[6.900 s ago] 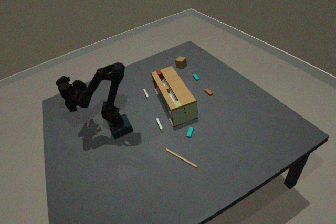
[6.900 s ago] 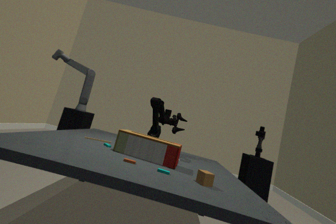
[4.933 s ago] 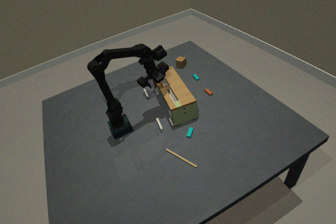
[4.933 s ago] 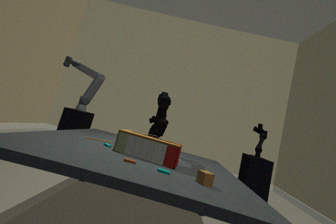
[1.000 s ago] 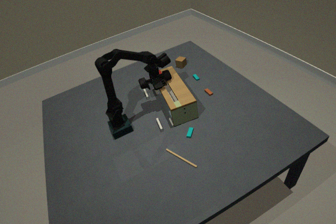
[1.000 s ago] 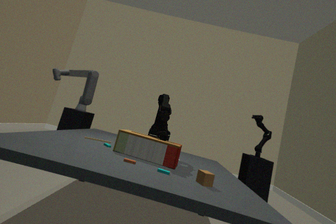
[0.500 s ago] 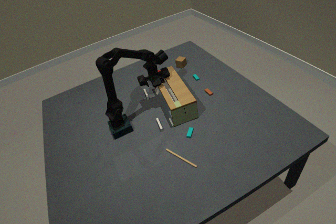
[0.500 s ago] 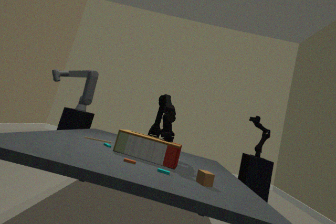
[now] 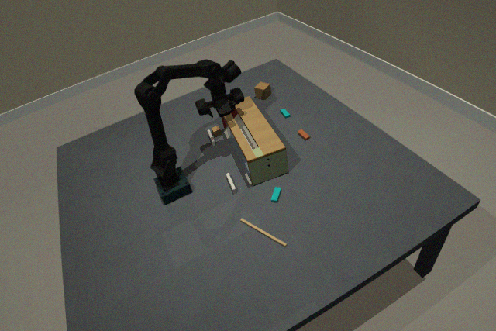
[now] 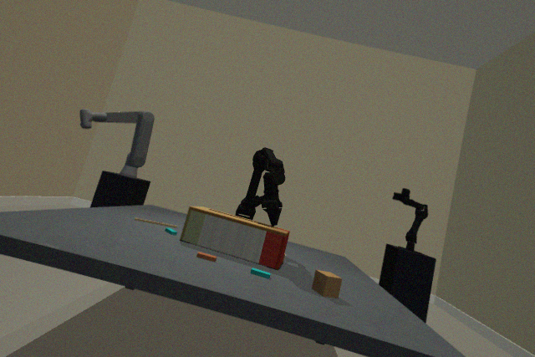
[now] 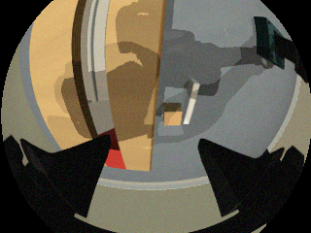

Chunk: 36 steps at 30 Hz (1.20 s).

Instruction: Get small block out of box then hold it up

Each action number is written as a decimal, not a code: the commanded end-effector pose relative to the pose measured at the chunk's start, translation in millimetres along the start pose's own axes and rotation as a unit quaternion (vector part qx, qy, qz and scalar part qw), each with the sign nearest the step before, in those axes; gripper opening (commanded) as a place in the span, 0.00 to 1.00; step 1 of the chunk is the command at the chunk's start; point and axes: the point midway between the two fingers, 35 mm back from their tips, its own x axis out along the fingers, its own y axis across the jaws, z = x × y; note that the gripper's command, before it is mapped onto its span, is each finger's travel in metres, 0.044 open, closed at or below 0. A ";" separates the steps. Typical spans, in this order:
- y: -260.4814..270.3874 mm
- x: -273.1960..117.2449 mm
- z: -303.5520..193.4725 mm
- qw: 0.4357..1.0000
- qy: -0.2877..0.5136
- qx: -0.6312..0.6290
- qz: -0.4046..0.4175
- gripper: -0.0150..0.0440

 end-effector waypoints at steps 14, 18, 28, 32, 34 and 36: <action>-4.7 -11.4 -23.6 0.889 -0.048 -0.455 0.027 0.74; -9.1 -12.8 -47.4 0.869 -0.029 -0.490 0.054 0.74; -14.6 -8.5 -51.1 0.617 -0.090 -0.782 0.020 0.74; -17.6 -6.8 -53.3 0.434 -0.114 -0.893 -0.012 0.74; -19.0 -6.2 -54.5 0.335 -0.122 -0.934 -0.031 0.74; -20.3 -5.9 -55.5 0.259 -0.129 -0.956 -0.047 0.74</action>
